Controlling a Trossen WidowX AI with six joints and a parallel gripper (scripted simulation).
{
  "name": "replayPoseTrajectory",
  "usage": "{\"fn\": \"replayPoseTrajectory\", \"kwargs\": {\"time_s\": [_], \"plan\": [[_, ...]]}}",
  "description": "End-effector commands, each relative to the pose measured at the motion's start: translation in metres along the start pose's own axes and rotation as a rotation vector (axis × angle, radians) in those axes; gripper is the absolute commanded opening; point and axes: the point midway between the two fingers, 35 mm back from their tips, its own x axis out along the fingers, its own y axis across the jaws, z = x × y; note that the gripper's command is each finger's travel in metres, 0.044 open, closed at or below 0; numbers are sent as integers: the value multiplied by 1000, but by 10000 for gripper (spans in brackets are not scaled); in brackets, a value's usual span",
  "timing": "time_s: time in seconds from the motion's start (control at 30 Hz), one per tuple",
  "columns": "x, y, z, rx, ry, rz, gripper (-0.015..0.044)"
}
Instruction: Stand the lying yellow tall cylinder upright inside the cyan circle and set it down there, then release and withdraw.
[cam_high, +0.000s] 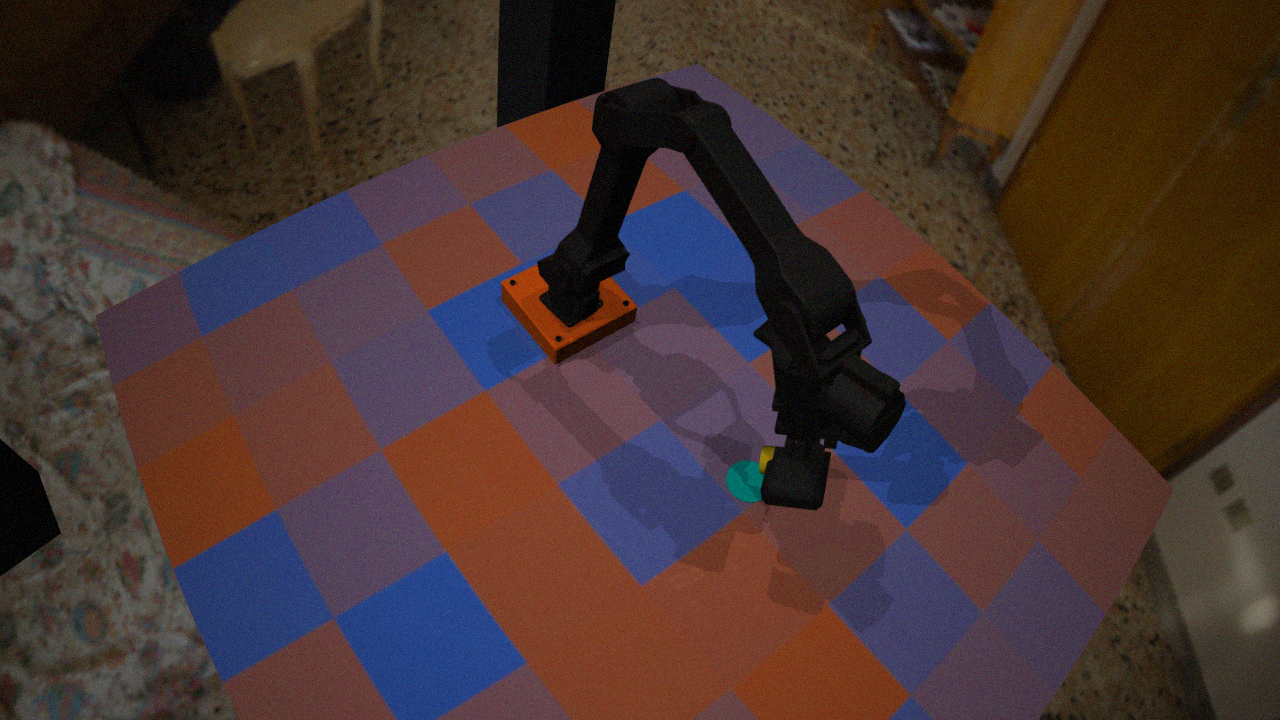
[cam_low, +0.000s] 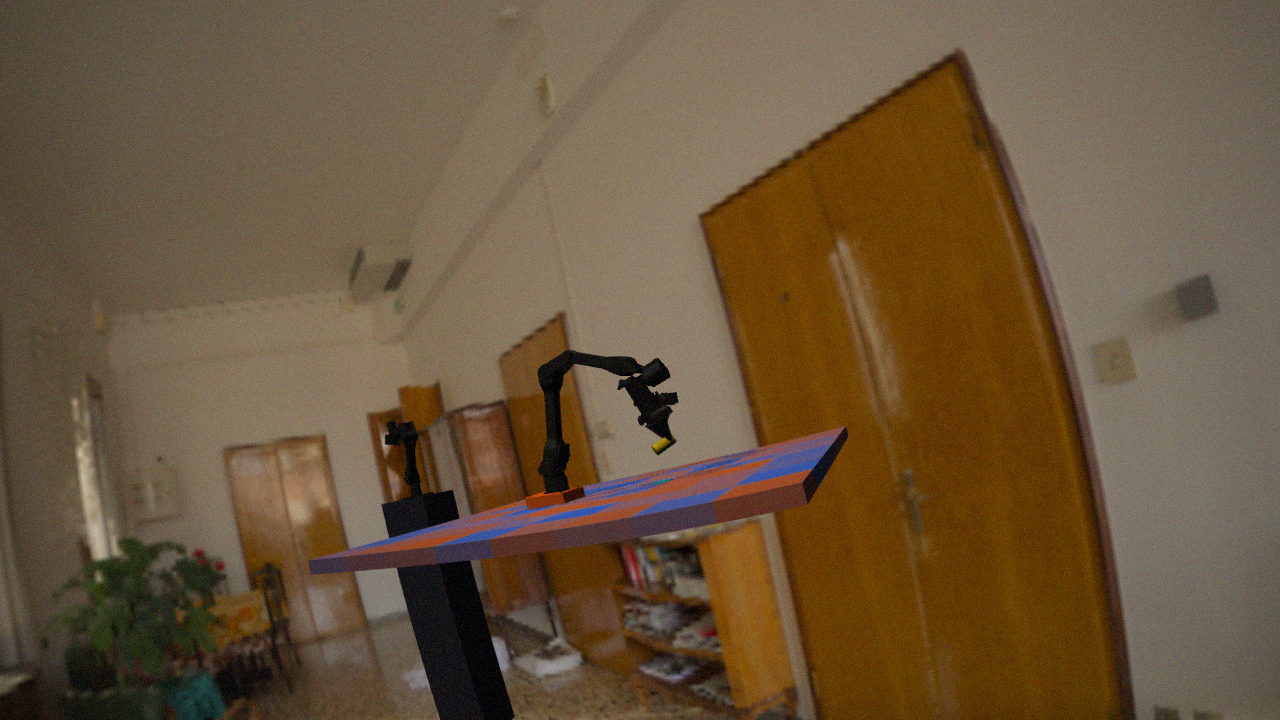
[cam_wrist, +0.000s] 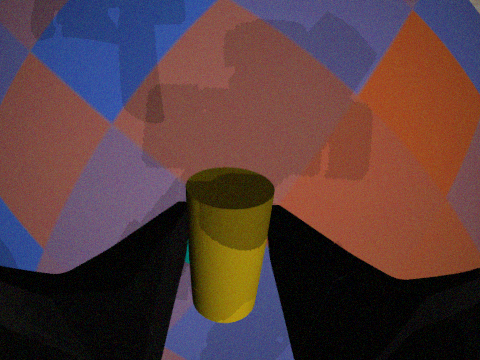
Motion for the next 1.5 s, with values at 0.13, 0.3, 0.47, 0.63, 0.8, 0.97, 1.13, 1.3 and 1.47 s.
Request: {"fn": "replayPoseTrajectory", "kwargs": {"time_s": [0.13, 0.3, 0.47, 0.63, 0.8, 0.97, 1.13, 1.3, 1.47], "plan": [[2, -5, 4, 26, -63, 0, 105], [4, -7, 5, 38, -97, 2, 105], [6, -10, 7, 50, -131, 3, 105], [7, -12, 8, 61, -164, 5, 105], [9, -14, 10, 71, -197, 7, 105], [10, -17, 11, 80, -230, 9, 105], [10, -19, 12, 88, -263, 11, 105], [11, -21, 12, 96, -296, 13, 105], [11, -23, 13, 103, -328, 15, 105]]}}
